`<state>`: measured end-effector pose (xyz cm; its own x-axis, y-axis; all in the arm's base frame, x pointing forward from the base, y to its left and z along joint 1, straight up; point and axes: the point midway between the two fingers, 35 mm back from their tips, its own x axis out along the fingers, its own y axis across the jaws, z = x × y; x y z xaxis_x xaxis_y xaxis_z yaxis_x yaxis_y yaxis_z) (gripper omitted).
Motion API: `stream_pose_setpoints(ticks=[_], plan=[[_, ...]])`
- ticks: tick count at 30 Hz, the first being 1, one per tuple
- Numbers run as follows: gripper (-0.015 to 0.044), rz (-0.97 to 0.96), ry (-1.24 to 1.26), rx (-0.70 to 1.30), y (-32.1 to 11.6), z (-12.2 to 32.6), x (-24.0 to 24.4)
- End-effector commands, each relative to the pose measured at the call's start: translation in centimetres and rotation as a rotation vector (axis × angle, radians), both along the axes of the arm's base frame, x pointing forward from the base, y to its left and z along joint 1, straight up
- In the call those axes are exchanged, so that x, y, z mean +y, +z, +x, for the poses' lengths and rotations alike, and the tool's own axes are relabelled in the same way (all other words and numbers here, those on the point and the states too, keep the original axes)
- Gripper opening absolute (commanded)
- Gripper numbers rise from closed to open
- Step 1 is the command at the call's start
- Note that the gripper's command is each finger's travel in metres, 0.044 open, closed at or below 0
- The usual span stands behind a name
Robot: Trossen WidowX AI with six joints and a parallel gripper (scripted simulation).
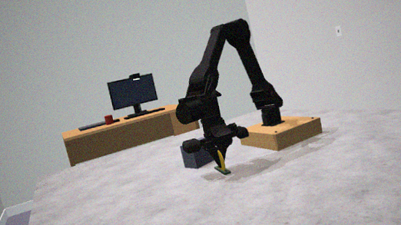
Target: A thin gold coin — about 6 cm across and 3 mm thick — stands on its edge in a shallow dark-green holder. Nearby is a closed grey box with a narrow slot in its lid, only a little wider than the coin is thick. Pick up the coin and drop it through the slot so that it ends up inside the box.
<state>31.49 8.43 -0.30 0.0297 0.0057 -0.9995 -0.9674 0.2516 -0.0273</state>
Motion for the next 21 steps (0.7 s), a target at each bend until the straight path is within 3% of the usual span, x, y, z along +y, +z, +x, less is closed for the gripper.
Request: stream_pose_setpoints(ticks=[1, 21], plan=[[0.0, 0.002, 0.006, 0.004, -0.2, -0.1, 0.0], [0.0, 0.002, 0.006, 0.003, 3.6, 0.3, 0.1]])
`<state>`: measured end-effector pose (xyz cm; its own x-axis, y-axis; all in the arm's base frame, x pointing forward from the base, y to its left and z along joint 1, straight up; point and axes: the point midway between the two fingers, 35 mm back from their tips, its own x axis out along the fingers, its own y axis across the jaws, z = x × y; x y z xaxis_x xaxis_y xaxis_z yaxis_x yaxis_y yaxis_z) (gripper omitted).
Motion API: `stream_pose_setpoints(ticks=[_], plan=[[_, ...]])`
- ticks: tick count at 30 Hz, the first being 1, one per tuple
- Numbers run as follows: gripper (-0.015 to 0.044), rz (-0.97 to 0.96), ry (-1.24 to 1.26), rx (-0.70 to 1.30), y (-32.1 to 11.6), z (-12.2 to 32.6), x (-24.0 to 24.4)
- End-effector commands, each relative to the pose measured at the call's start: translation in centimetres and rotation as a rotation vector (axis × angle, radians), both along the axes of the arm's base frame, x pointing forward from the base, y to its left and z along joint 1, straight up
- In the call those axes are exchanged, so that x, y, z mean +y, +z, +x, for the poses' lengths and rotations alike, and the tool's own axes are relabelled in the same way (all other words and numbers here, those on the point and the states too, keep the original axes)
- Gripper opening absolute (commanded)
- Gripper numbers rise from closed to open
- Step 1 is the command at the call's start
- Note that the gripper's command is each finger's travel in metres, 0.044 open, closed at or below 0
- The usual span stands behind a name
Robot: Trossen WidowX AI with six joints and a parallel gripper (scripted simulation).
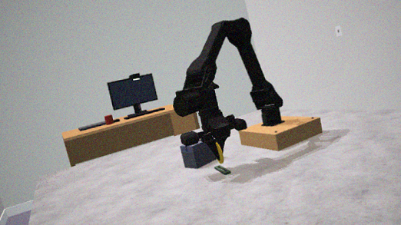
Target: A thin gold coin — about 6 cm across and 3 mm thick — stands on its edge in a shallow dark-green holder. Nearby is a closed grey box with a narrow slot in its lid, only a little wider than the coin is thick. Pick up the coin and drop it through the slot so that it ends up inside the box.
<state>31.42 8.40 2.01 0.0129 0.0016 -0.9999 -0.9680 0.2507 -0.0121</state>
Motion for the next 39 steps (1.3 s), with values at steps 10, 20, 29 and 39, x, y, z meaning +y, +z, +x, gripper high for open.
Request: stream_pose_setpoints(ticks=[10, 20, 29, 39], plan=[[0.0, 0.006, 0.005, -0.014, 3.9, 0.3, 0.1], [0.0, 0.006, 0.005, -0.014, 6.4, 0.0, 0.0], [0.0, 0.007, -0.047, -0.014, 7.1, -0.1, -0.1], [0.0, 0.014, -0.393, -0.012, 7.1, 0.1, -0.1]])
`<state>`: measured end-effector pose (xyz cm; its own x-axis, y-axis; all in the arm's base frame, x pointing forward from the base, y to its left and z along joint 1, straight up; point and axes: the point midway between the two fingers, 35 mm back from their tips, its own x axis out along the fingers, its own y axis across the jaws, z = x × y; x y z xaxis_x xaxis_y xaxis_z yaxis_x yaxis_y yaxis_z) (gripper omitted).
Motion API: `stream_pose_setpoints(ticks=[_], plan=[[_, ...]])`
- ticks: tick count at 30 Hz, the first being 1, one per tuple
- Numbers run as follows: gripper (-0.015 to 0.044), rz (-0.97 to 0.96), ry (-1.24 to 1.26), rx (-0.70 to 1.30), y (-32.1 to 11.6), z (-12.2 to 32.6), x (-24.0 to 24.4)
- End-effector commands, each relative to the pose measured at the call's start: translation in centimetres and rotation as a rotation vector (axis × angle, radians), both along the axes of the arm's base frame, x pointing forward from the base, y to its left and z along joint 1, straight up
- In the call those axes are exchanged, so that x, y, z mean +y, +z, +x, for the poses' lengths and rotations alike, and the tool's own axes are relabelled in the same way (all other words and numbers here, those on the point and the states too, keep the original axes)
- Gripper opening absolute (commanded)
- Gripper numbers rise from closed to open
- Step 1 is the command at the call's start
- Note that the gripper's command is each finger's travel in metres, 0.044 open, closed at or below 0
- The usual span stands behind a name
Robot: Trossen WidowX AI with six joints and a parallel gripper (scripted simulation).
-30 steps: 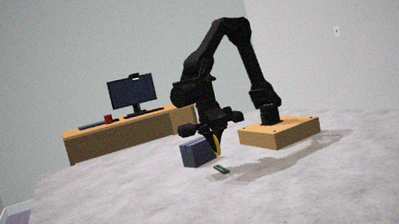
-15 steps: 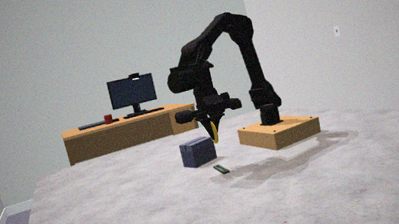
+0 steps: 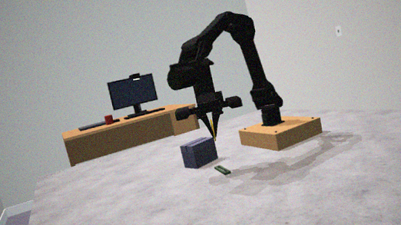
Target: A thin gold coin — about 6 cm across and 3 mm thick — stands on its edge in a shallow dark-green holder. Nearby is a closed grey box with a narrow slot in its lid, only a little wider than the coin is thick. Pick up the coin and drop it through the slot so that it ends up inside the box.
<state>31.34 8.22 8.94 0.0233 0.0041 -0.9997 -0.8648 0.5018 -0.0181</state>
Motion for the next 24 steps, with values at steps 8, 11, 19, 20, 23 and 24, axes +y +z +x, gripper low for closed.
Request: stream_pose_setpoints(ticks=[8, 11, 19, 20, 23, 24], plan=[[0.0, 0.013, -0.398, -0.001, 0.26, 0.36, -0.04], [0.0, 0.016, -0.502, -0.001, 0.29, 0.43, -0.07], [0.0, 0.023, -0.779, 0.001, 0.34, 0.6, -0.15], [0.0, 0.024, -0.808, 0.001, 0.35, 0.62, -0.16], [0.0, 0.024, -0.831, 0.001, 0.35, 0.63, -0.16], [0.0, 0.024, -0.831, 0.001, 0.35, 0.63, -0.16]])
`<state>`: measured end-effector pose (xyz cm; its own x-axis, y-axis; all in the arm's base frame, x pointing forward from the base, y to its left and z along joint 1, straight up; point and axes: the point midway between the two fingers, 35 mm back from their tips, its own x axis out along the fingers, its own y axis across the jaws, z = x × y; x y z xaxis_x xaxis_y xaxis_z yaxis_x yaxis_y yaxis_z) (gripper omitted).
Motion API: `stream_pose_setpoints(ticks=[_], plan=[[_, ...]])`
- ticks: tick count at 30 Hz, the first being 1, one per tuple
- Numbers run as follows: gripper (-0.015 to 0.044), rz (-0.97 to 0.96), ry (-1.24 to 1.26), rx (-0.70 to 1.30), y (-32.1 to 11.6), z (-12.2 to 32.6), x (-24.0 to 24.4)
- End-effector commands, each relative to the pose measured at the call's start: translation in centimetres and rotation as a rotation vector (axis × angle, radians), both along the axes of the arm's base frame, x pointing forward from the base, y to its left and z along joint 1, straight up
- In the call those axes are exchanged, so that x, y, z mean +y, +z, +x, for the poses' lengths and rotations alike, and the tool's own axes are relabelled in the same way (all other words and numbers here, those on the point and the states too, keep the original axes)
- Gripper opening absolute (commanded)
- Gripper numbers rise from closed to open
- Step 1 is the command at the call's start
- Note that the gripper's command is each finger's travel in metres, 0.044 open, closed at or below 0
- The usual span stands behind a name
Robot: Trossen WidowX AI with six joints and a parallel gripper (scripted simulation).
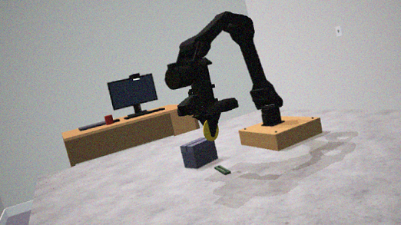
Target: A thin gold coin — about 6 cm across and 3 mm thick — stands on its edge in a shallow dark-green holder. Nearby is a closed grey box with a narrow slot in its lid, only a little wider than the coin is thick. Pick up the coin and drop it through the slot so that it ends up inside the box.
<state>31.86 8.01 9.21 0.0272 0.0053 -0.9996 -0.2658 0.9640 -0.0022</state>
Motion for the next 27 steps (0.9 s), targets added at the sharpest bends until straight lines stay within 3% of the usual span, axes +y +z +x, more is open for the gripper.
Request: stream_pose_setpoints(ticks=[1, 27], plan=[[0.0, 0.004, -0.055, 0.0, 0.1, 0.1, 0.0], [0.0, 0.0, -0.055, -0.002, 0.1, 0.0, -5.6]])
